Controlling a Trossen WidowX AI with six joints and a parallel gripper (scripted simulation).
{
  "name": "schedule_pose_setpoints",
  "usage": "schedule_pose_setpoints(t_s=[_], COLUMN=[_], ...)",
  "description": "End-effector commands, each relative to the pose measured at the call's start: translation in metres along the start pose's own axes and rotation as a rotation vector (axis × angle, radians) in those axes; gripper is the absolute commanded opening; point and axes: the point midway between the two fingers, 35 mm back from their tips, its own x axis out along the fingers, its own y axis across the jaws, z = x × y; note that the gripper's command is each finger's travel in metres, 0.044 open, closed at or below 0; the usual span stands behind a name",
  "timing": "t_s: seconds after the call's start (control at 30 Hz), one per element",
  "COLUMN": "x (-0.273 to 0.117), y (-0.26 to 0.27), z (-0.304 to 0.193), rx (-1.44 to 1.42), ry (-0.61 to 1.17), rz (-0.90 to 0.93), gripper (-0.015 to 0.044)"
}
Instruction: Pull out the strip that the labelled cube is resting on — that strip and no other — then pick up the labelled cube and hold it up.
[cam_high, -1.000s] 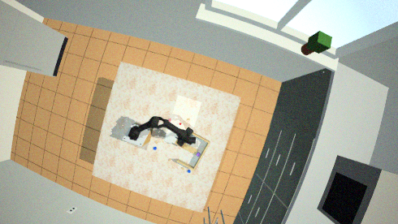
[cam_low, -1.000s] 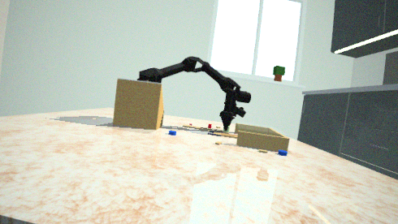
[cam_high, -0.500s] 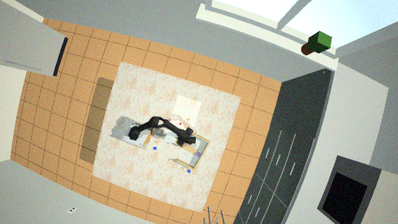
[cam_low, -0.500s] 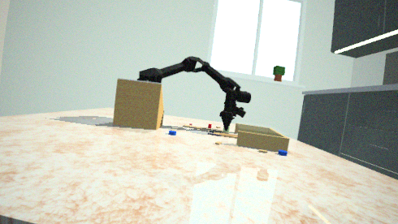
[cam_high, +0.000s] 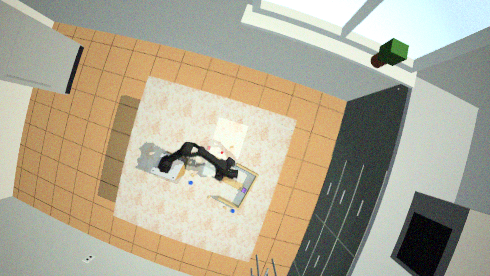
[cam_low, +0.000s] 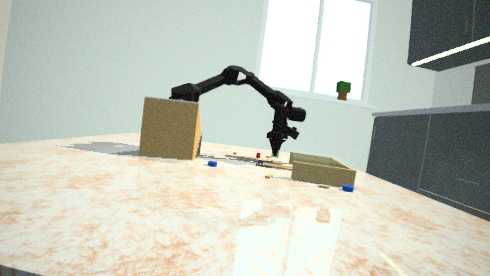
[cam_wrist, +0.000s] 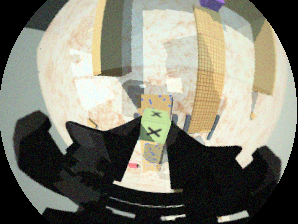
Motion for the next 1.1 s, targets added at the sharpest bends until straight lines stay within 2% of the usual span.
schedule_pose_setpoints(t_s=[0.0, 0.23, 1.07], x=[-0.009, -0.023, -0.025], y=[-0.011, -0.025, -0.069], z=[-0.013, -0.032, -0.092], rx=[0.006, 0.01, 0.013], ry=[0.008, 0.01, 0.012], rz=[-0.004, -0.006, -0.008], gripper=[0.0, 0.0, 0.0])
